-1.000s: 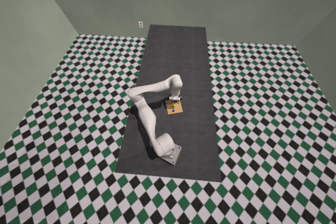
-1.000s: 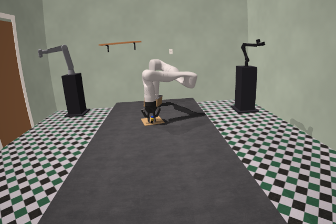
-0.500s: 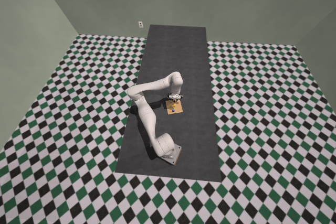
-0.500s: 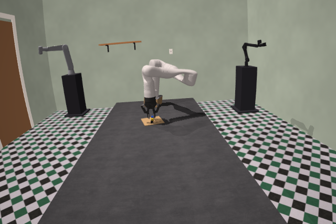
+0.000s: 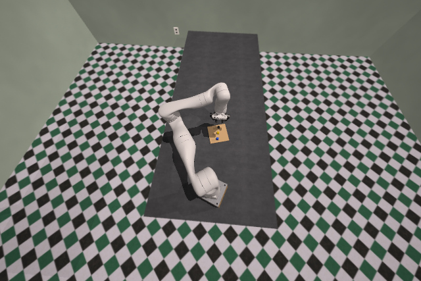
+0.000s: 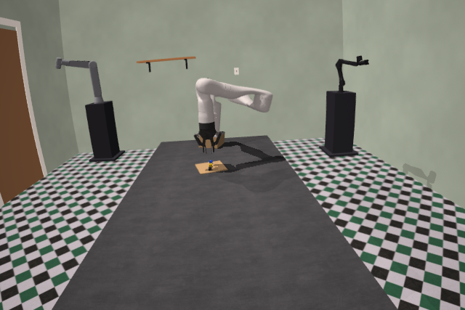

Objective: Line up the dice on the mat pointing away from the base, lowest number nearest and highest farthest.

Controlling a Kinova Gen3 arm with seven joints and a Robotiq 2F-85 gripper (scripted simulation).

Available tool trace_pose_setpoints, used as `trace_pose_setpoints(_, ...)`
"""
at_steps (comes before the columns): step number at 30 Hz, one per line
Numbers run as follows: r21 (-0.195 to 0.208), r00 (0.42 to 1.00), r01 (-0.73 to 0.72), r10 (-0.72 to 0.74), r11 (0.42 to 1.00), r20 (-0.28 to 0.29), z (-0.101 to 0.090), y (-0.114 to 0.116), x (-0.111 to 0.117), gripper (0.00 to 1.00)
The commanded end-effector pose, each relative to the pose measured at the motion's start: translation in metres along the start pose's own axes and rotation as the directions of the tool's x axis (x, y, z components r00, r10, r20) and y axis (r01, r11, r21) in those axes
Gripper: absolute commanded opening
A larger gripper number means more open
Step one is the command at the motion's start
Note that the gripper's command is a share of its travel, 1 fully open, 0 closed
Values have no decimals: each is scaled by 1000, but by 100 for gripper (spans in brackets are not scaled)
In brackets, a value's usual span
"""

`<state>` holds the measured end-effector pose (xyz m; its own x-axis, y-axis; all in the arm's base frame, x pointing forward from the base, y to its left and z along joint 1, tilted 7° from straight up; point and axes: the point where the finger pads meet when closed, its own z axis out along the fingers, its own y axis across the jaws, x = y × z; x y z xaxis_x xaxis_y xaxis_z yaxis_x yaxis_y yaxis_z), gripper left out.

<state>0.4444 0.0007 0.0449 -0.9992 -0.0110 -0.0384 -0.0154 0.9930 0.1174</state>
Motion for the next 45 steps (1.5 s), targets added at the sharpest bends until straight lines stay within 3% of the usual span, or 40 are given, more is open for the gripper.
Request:
trace_pose_setpoints(1, -3, 1000, -1, 1, 1000, 6, -3, 0, -2, 31)
trace_pose_setpoints(3, -3, 1000, -1, 1, 1000, 6, -4, 0, -2, 31)
trace_pose_setpoints(4, -3, 1000, -1, 1, 1000, 6, -4, 0, -2, 100)
trace_pose_setpoints(28, -3, 1000, -1, 1, 1000, 6, -6, 0, -2, 100)
trace_pose_setpoints(34, -3, 1000, -1, 1, 1000, 6, -17, 0, -1, 100)
trace_pose_setpoints(45, -3, 1000, -1, 1, 1000, 6, -69, 0, -1, 100)
